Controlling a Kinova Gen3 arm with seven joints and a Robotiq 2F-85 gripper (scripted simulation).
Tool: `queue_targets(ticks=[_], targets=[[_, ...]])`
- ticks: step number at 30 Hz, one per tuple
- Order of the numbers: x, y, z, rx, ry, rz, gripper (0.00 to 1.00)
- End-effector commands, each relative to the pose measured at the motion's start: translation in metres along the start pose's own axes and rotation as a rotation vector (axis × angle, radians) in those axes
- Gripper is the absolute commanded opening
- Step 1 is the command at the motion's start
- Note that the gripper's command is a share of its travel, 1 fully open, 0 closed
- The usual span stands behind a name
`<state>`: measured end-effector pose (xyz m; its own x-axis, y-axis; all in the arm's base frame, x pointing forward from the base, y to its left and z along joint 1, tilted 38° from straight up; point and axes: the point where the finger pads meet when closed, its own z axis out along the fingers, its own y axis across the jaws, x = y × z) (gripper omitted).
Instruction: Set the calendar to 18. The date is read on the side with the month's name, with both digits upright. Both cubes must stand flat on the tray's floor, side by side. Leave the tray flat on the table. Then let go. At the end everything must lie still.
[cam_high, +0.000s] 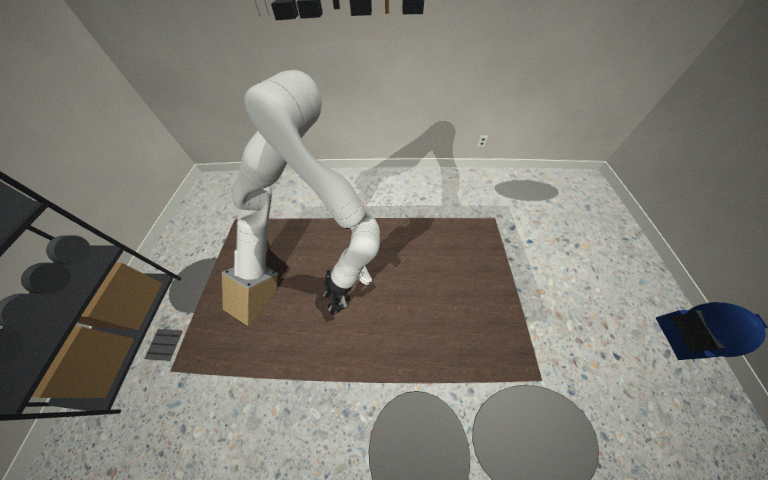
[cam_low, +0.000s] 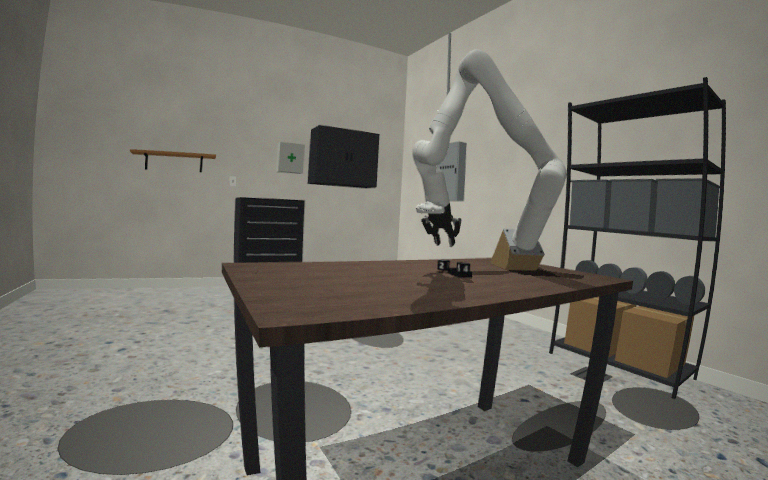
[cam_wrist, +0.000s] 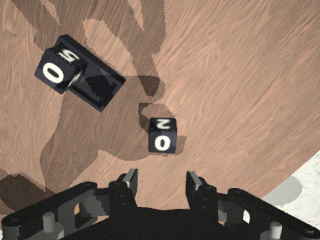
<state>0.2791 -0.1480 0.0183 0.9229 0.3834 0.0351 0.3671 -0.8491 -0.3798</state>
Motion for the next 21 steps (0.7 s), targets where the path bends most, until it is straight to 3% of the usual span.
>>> queue_targets(ticks=[1, 5, 13, 15, 21], targets=[[0.0013, -0.0005, 0.0001, -0.001, -0.003, -0.004, 0.48], [0.0014, -0.0005, 0.0008, 0.002, -0.029, -0.005, 0.48], [0.0027, -0.0005, 0.0021, 0.006, -0.173, -0.006, 0.48], [0.0027, -0.0005, 0.0021, 0.006, -0.173, -0.006, 0.48], [0.0042, -0.0005, 0.0007, 0.0, -0.255, -0.004, 0.48]])
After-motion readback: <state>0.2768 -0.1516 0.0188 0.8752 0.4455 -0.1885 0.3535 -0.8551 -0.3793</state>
